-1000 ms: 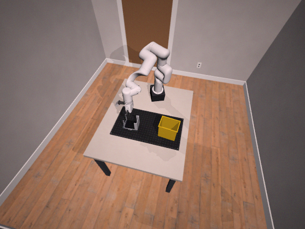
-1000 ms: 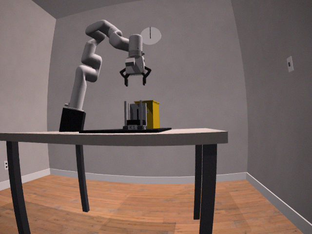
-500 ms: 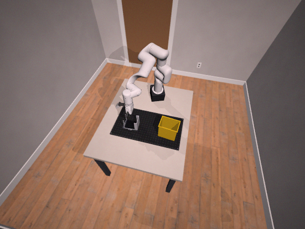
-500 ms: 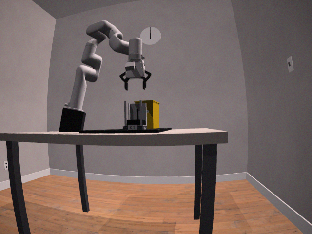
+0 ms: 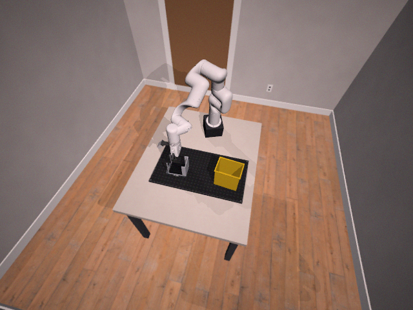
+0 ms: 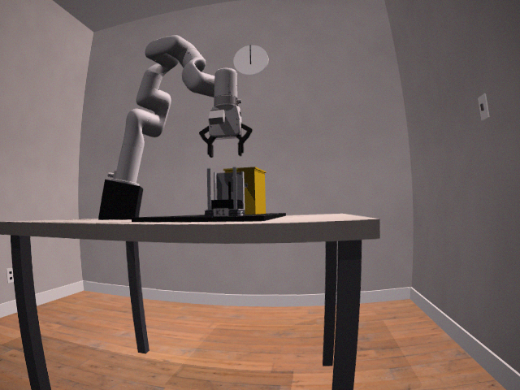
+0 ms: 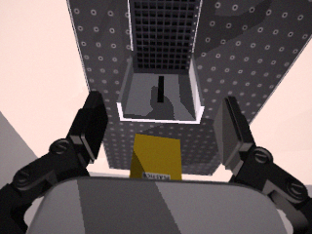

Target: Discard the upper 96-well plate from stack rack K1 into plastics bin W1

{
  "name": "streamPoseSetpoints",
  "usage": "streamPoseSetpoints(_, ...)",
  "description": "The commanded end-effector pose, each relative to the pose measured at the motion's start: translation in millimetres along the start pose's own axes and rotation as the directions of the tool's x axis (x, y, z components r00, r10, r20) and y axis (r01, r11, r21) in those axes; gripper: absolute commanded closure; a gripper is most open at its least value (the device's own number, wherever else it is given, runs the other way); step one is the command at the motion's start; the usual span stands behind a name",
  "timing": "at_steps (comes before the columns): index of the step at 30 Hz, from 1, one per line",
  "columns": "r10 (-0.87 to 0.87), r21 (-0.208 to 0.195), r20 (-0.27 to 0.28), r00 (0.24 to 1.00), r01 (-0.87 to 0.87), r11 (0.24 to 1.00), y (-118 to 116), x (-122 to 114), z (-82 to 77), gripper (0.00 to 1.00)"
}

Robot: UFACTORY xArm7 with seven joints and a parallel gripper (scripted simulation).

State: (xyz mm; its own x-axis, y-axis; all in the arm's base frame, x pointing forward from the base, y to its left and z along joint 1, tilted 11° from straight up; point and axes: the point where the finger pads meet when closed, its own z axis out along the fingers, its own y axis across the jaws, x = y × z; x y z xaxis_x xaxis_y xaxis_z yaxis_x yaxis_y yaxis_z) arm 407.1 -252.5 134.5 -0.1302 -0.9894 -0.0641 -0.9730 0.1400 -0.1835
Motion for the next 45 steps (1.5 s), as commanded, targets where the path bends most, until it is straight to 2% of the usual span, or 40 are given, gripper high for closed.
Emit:
streamPoseSetpoints(1,0.0,0.004,-0.003,1.0,0.0,1.0,-2,1,4.4,0.0)
streamPoseSetpoints(45,0.0,0.004,-0.002,1.0,0.0,1.0,-2,1,67.9,0.0)
